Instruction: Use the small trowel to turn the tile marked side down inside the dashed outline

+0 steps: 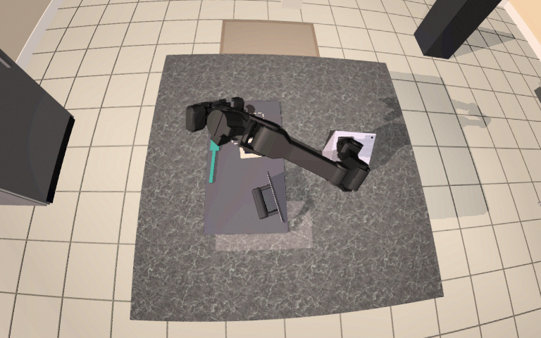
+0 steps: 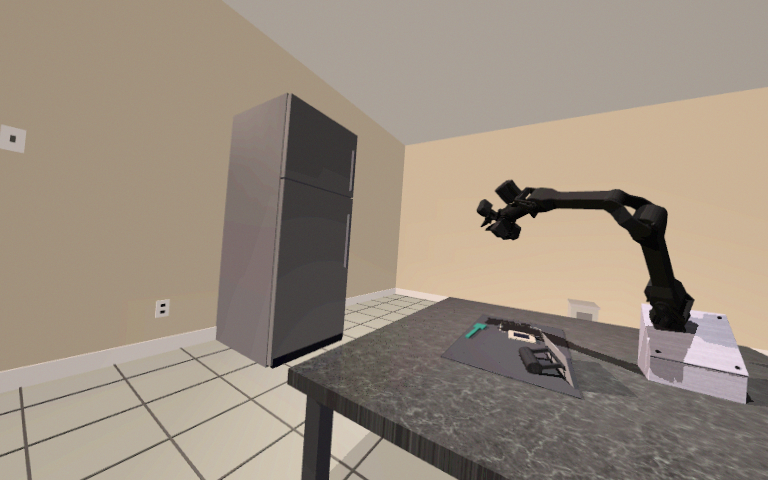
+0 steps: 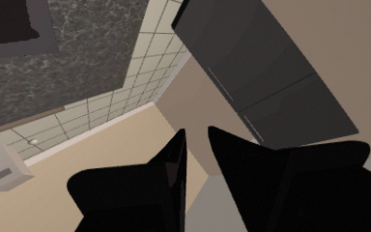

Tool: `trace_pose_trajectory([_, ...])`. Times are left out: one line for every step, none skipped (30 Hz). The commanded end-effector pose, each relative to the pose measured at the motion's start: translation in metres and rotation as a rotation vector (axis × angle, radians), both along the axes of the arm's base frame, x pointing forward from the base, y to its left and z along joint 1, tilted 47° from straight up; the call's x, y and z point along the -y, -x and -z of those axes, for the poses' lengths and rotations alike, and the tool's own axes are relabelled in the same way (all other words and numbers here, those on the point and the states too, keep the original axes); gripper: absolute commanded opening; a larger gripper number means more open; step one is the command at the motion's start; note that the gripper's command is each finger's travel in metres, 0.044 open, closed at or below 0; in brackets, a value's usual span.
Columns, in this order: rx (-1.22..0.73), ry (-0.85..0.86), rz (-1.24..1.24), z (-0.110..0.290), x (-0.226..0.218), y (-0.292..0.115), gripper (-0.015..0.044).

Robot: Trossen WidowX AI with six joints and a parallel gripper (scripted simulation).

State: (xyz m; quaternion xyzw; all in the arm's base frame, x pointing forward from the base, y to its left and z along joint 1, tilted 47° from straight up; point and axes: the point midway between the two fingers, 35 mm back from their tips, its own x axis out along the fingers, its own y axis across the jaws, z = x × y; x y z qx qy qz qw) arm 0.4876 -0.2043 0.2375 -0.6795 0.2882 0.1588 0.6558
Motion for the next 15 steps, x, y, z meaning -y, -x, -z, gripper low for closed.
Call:
trace_pose_trajectory([-0.081, -0.094, -0.108, 0.034, -0.040, -0.002, 0.0100])
trace_pose_trajectory([-0.097, -0.113, -0.131, 0.039, -0.049, -0.001, 0.0100])
trace_pose_trajectory([-0.113, -0.132, -0.153, 0.045, -0.058, -0.001, 0.0100])
trace_pose_trajectory([-0.129, -0.152, -0.175, 0.051, -0.067, 0.000, 0.0100])
trace_pose_trajectory([-0.146, -0.172, -0.198, 0.057, -0.075, 0.001, 0.0100])
trace_pose_trajectory([-0.162, -0.192, -0.220, 0.062, -0.084, 0.003, 0.0100])
trace_pose_trajectory([-0.179, -0.212, -0.242, 0.068, -0.093, 0.004, 0.0100])
trace_pose_trajectory([-0.196, -0.233, -0.264, 0.073, -0.102, 0.006, 0.0100])
trace_pose_trajectory([-0.213, -0.254, -0.286, 0.078, -0.111, 0.008, 0.0100])
trace_pose_trajectory([-0.231, -0.274, -0.307, 0.083, -0.120, 0.010, 0.0100])
trace_pose_trajectory([-0.248, -0.295, -0.327, 0.088, -0.129, 0.013, 0.0100])
trace_pose_trajectory([-0.265, -0.316, -0.348, 0.093, -0.137, 0.015, 0.0100])
trace_pose_trajectory([-0.283, -0.337, -0.368, 0.097, -0.146, 0.018, 0.0100])
trace_pose_trajectory([-0.301, -0.358, -0.387, 0.102, -0.154, 0.021, 0.0100])
trace_pose_trajectory([-0.318, -0.380, -0.404, 0.106, -0.162, 0.025, 0.0100])
